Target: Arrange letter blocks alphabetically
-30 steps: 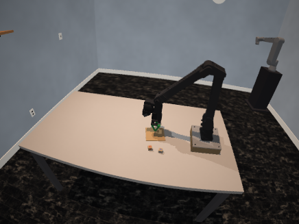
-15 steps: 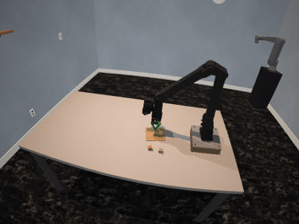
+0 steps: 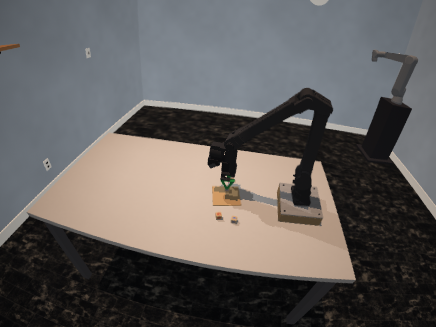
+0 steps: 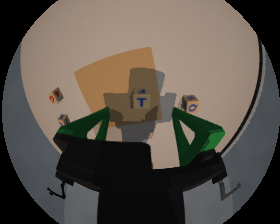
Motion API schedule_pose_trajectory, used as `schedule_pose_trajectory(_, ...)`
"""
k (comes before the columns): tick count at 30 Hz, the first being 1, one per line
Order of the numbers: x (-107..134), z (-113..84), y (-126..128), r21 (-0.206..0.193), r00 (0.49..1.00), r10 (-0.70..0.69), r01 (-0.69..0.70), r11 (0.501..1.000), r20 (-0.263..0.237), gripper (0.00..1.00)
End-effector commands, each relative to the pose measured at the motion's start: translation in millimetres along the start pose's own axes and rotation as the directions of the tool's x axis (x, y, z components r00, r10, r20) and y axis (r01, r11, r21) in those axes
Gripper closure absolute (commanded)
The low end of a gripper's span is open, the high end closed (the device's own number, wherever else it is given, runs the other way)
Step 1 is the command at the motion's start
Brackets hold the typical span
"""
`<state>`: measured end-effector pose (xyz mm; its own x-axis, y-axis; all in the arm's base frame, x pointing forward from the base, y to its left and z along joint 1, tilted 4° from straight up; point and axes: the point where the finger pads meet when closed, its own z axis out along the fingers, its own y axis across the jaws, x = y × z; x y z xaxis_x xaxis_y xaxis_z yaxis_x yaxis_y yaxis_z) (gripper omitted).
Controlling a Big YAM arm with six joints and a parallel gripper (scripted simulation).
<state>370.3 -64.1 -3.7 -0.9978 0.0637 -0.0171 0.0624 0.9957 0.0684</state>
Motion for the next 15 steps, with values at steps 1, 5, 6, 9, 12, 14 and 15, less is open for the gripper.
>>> schedule_pose_trajectory(1,-25,-28.2,-7,0.012,0.998,-0.003,0.002,1.0,0.065,0.1)
schedule_pose_trajectory(5,-25,-36.3,-7,0.013,0.998,-0.004,0.003,1.0,0.065,0.1)
schedule_pose_trajectory(6,-25,-37.9,-7,0.012,0.998,-0.004,0.004,1.0,0.063,0.1)
schedule_pose_trajectory(9,-25,-47.8,-7,0.013,0.998,-0.004,0.003,1.0,0.066,0.1)
schedule_pose_trajectory(12,-25,-55.1,-7,0.013,0.998,-0.004,0.003,1.0,0.063,0.1)
schedule_pose_trajectory(14,-24,-56.0,-7,0.012,0.998,-0.004,0.004,1.0,0.058,0.1)
schedule_pose_trajectory(15,-24,-56.0,-7,0.012,0.998,-0.004,0.004,1.0,0.058,0.1)
